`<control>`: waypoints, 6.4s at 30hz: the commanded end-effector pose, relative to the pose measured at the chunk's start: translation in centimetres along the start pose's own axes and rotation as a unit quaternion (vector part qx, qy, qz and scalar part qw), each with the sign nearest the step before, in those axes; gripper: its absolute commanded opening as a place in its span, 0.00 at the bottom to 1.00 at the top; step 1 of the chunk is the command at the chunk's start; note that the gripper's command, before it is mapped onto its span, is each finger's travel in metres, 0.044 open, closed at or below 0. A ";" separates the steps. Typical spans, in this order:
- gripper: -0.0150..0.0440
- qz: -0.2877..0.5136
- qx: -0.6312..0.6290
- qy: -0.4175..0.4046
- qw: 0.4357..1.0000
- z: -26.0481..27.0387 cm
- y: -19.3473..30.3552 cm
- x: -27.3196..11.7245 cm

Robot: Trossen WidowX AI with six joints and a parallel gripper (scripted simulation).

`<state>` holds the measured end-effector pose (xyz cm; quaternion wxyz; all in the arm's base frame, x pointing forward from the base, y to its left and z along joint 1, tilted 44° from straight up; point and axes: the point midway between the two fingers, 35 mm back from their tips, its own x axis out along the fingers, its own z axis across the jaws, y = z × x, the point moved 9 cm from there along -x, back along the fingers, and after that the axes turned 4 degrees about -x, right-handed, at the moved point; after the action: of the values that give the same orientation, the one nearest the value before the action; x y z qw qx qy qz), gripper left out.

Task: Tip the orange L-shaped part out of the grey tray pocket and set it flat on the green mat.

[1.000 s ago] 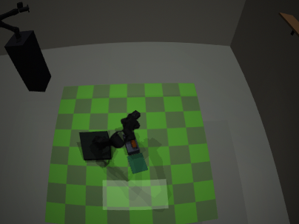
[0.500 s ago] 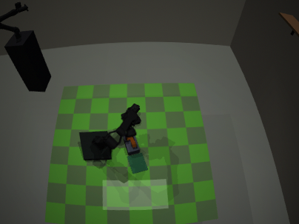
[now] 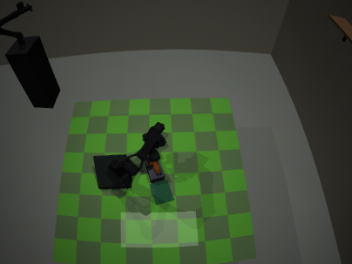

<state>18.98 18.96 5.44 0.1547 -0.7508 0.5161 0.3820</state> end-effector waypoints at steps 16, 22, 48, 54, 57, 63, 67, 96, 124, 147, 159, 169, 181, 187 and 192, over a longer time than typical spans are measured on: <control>0.56 -0.001 -0.002 0.000 1.000 0.1 0.0 0.0; 0.56 -0.001 -0.002 0.000 1.000 0.1 0.0 0.0; 0.56 -0.001 -0.002 0.000 1.000 0.1 0.0 0.0; 0.56 -0.001 -0.002 0.000 1.000 0.1 0.0 0.0; 0.56 0.000 0.000 0.000 1.000 0.0 0.0 0.3; 0.56 0.005 0.002 0.001 1.000 -0.2 0.1 6.3; 0.56 0.005 0.002 0.001 1.000 -0.2 0.2 7.1; 0.56 0.006 0.002 0.002 1.000 -0.2 0.3 10.7; 0.56 0.005 0.002 0.001 1.000 1.0 0.2 9.1; 0.56 -0.001 -0.001 0.000 1.000 0.0 0.0 0.0; 0.56 -0.001 -0.001 0.000 1.000 0.0 0.0 0.0; 0.73 0.000 0.179 -0.001 0.984 -1.8 -0.3 -0.1; 0.73 0.003 0.704 0.006 0.710 -8.0 -0.4 -0.3; 0.73 0.003 0.709 0.006 0.706 -8.1 -0.4 -0.3; 0.73 0.003 0.709 0.006 0.706 -8.1 -0.4 0.4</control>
<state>22.62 14.25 10.56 0.6304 -0.4282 0.6409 -0.0924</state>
